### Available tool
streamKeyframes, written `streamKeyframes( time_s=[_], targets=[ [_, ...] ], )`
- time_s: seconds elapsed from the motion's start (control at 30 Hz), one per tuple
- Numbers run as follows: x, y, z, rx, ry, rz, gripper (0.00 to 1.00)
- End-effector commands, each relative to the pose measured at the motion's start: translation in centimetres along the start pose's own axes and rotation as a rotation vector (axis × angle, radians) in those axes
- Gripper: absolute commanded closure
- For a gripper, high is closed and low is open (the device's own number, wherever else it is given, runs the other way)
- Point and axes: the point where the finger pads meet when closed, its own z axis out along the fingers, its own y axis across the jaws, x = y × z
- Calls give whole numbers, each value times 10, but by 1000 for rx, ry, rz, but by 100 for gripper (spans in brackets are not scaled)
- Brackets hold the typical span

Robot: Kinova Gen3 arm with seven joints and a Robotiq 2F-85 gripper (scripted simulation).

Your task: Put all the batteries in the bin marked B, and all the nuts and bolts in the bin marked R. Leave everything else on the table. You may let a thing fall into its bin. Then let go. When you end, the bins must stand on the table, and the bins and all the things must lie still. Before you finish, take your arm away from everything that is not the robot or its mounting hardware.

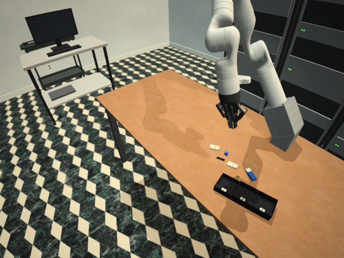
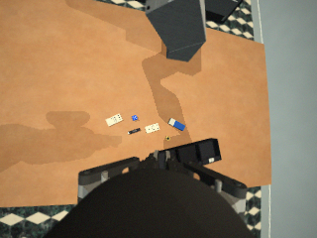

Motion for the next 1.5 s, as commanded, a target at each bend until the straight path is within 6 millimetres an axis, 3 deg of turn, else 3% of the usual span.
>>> streamKeyframes(
  time_s=[0.0, 0.43, 0.97, 1.33, 1.4, 1.47],
  targets=[
    [12, 10, 14, 43, 9, -30, 91],
    [31, 6, 55, 256, -80, -13, 91],
    [32, 6, 57, 265, -85, -12, 91],
    [-21, 19, 130, 235, -156, 534, 91],
    [-21, 19, 130, 235, -156, 534, 91],
    [-31, 21, 143, 228, -168, 633, 91]
  ],
)
